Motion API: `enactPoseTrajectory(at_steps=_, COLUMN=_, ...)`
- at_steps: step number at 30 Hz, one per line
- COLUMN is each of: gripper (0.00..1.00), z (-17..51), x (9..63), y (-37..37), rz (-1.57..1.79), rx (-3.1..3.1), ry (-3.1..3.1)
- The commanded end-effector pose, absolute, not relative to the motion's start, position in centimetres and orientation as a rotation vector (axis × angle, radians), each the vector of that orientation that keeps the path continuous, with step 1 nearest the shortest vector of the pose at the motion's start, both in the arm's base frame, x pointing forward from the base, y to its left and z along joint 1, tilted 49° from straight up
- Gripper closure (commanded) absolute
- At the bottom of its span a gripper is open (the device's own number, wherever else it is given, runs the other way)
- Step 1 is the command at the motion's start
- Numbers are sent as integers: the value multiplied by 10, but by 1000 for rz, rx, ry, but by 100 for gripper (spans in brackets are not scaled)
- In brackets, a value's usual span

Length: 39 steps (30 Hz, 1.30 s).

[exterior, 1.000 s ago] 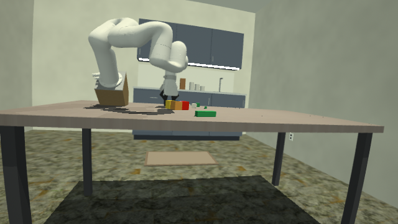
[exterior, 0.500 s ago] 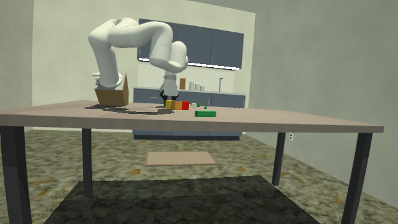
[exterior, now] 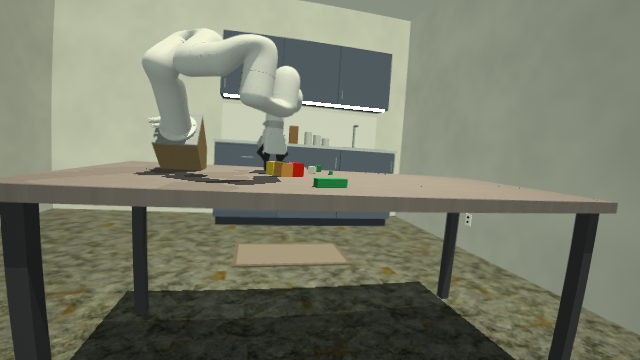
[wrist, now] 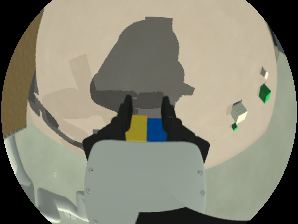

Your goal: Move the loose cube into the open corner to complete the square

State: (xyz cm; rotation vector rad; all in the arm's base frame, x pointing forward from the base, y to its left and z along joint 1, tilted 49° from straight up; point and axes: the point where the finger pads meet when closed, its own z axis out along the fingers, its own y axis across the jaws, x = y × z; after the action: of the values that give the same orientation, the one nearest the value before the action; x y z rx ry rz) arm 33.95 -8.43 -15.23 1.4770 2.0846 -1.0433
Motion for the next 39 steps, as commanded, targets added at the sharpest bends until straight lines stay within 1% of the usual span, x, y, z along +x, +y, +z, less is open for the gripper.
enactPoseTrajectory(at_steps=1, gripper=51, z=-151, x=341, y=-83, rz=-1038, rx=1475, ry=2087)
enactPoseTrajectory(at_steps=39, gripper=51, z=-148, x=344, y=-86, rz=-1038, rx=1475, ry=2087)
